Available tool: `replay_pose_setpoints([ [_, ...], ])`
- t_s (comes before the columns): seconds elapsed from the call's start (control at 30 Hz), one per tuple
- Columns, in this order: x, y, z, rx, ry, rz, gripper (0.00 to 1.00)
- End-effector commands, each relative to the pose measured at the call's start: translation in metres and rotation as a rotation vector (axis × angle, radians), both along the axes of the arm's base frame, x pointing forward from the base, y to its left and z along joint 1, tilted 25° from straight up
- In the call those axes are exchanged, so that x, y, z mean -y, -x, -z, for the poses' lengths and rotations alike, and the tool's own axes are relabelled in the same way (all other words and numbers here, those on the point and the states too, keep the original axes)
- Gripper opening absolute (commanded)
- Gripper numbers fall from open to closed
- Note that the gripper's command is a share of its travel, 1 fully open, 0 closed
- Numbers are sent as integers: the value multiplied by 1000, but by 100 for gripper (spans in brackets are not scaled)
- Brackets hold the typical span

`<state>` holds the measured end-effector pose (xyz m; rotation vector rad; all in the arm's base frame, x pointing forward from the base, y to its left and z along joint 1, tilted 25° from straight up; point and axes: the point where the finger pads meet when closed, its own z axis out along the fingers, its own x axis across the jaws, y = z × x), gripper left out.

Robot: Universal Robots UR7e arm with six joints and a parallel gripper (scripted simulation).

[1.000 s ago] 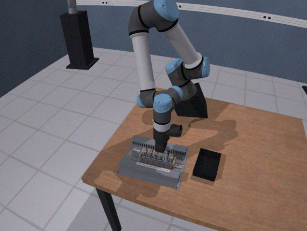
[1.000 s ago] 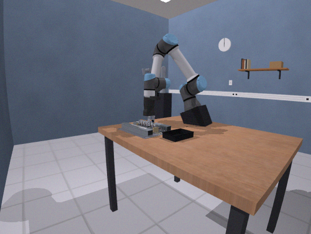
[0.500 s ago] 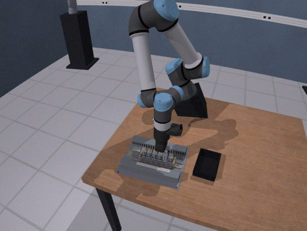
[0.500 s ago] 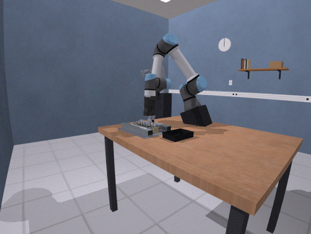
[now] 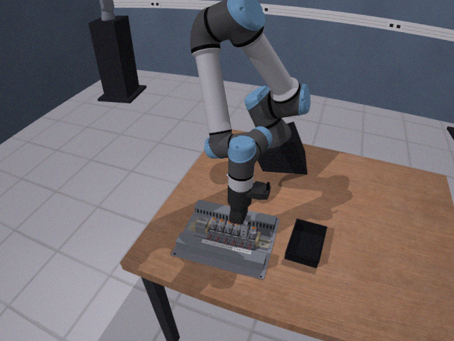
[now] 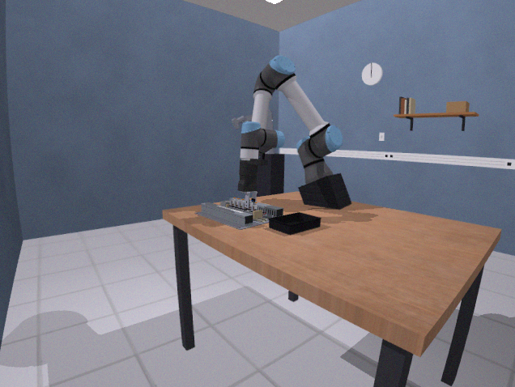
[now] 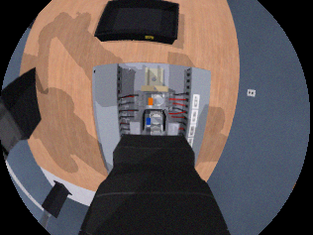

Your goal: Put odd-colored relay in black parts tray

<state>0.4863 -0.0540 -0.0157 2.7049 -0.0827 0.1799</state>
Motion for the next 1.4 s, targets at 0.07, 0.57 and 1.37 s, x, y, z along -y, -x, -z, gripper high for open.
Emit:
replay_pose_setpoints([
  [0.07, 0, -1, -1, 24, 0, -8, 0],
  [0.57, 0, 0, -1, 35, 1, -13, 0],
  [1.37, 0, 1, -1, 1, -3, 2, 0],
])
